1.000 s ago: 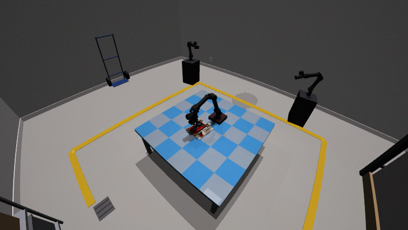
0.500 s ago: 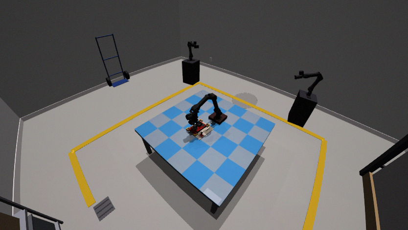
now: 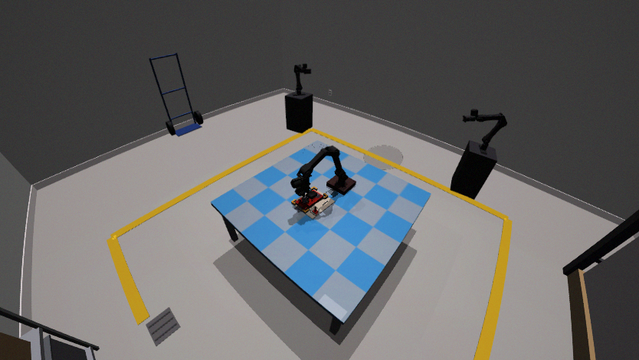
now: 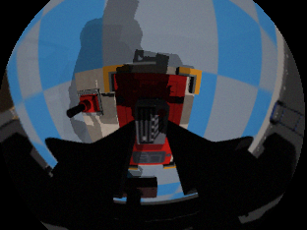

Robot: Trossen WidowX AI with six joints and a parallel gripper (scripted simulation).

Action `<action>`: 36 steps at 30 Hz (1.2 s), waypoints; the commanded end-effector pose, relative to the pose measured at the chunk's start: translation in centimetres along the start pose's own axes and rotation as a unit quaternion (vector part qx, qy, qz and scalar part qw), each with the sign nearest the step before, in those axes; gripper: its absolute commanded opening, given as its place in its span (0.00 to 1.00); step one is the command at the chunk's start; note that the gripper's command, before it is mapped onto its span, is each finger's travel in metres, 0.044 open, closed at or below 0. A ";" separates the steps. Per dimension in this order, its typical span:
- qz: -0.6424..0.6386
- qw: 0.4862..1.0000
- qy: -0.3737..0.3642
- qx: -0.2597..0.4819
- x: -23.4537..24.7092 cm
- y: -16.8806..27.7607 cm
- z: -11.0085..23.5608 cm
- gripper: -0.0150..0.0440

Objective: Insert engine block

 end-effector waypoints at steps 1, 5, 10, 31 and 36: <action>0.004 1.000 -0.002 0.000 0.0 0.0 -0.1 0.52; 0.003 1.000 -0.002 0.000 0.0 0.0 -0.2 0.52; 0.003 1.000 -0.002 0.000 0.1 0.0 -0.4 0.52; -0.002 1.000 -0.002 0.000 0.1 0.0 -0.9 0.52; -0.002 1.000 -0.002 0.000 0.1 0.0 -1.0 0.52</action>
Point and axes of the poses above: the point midway between the two fingers, 35 mm back from their tips, its own z axis back along the fingers, its own x axis across the jaws, y = z × x, the point moved 4 cm from there along z, back along the fingers, and after that the axes turned 8 degrees about -z, right-handed, at the moved point
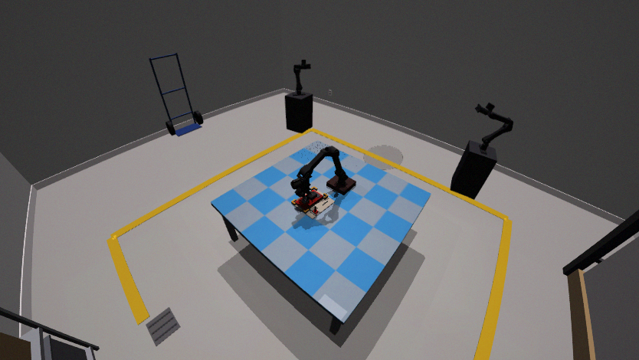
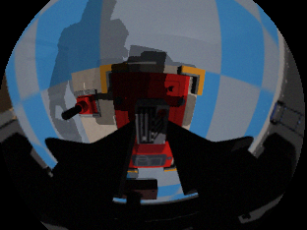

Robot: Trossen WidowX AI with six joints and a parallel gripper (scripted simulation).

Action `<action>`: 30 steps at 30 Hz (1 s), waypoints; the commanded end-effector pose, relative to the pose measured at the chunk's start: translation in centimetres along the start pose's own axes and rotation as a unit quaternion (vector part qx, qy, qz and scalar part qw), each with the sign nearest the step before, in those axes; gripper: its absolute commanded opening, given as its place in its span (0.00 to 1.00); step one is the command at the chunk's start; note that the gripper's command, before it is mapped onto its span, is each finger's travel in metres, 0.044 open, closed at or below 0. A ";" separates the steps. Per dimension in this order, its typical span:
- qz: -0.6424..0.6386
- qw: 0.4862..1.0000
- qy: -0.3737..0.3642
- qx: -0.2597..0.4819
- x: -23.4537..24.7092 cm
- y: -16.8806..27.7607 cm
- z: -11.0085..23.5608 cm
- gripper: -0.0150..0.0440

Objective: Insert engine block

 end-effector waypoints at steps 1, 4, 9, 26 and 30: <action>-0.002 1.000 -0.002 0.000 0.0 0.0 -0.1 0.52; -0.002 1.000 -0.002 0.000 0.1 0.0 -0.2 0.52; -0.002 1.000 -0.002 0.000 0.1 0.0 -0.3 0.52; -0.001 1.000 -0.002 0.000 0.1 0.0 -0.7 0.52; -0.001 1.000 -0.002 0.000 0.1 0.0 -0.8 0.52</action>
Point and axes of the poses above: the point midway between the two fingers, 35 mm back from their tips, its own z axis back along the fingers, its own x axis across the jaws, y = z × x, the point moved 4 cm from there along z, back along the fingers, and after that the axes turned 8 degrees about -z, right-handed, at the moved point
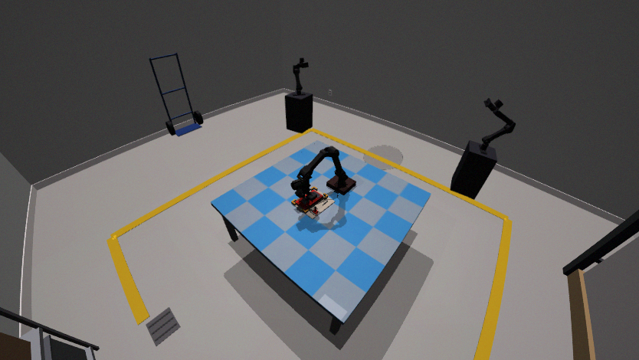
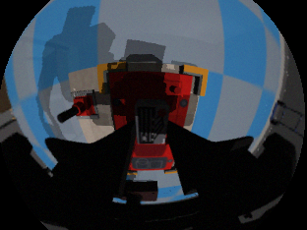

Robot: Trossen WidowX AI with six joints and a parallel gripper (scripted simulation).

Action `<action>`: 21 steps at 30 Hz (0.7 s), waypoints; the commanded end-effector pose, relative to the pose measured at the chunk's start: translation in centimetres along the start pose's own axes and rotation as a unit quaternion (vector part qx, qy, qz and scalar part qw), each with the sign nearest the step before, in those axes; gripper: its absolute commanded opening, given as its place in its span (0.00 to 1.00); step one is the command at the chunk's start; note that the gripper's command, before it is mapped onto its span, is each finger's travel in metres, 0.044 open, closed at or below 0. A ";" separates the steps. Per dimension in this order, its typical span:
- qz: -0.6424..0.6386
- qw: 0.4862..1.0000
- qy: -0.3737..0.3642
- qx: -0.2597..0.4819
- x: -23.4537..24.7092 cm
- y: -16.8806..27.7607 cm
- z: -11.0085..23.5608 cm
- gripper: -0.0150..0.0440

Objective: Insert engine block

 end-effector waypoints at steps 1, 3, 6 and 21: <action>-0.001 1.000 -0.002 0.000 0.0 0.0 -0.1 0.52; -0.001 1.000 -0.002 0.000 0.0 0.0 -0.2 0.52; 0.000 1.000 0.000 0.000 0.0 0.0 -0.1 0.57; 0.000 1.000 0.000 0.000 0.0 0.0 -0.1 1.00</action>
Point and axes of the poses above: the point midway between the two fingers, 35 mm back from their tips, its own z axis back along the fingers, its own x axis across the jaws, y = z × x, the point moved 4 cm from there along z, back along the fingers, and after that the axes turned 8 degrees about -z, right-handed, at the moved point
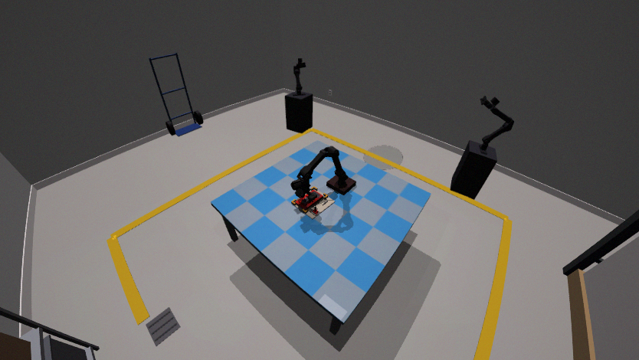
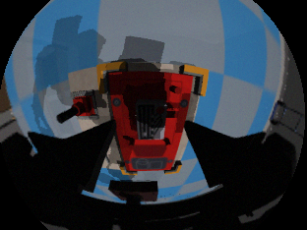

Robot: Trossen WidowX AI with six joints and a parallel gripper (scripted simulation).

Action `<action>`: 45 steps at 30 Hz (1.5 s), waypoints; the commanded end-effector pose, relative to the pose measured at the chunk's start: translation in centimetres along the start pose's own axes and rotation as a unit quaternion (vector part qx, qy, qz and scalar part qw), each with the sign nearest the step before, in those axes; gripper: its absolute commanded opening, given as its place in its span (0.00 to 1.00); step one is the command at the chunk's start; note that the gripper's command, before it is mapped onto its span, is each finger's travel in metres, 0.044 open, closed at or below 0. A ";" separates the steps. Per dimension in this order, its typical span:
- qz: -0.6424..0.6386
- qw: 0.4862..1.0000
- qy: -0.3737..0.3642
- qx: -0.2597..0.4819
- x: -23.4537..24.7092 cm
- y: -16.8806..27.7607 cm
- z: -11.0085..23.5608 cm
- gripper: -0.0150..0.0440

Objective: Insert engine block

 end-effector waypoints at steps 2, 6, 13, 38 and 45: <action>0.000 1.000 0.000 0.000 0.0 0.0 0.0 1.00; 0.000 1.000 0.000 0.000 0.0 0.0 0.3 1.00; -0.001 1.000 -0.002 0.000 0.0 0.0 1.4 0.96; -0.001 1.000 -0.002 0.000 0.0 0.0 1.4 0.25; -0.001 1.000 -0.002 0.000 0.0 0.0 1.4 0.25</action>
Point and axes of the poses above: the point midway between the two fingers, 35 mm back from their tips, its own z axis back along the fingers, its own x axis across the jaws, y = z × x, the point moved 4 cm from there along z, back along the fingers, and after that the axes turned 8 degrees about -z, right-handed, at the moved point
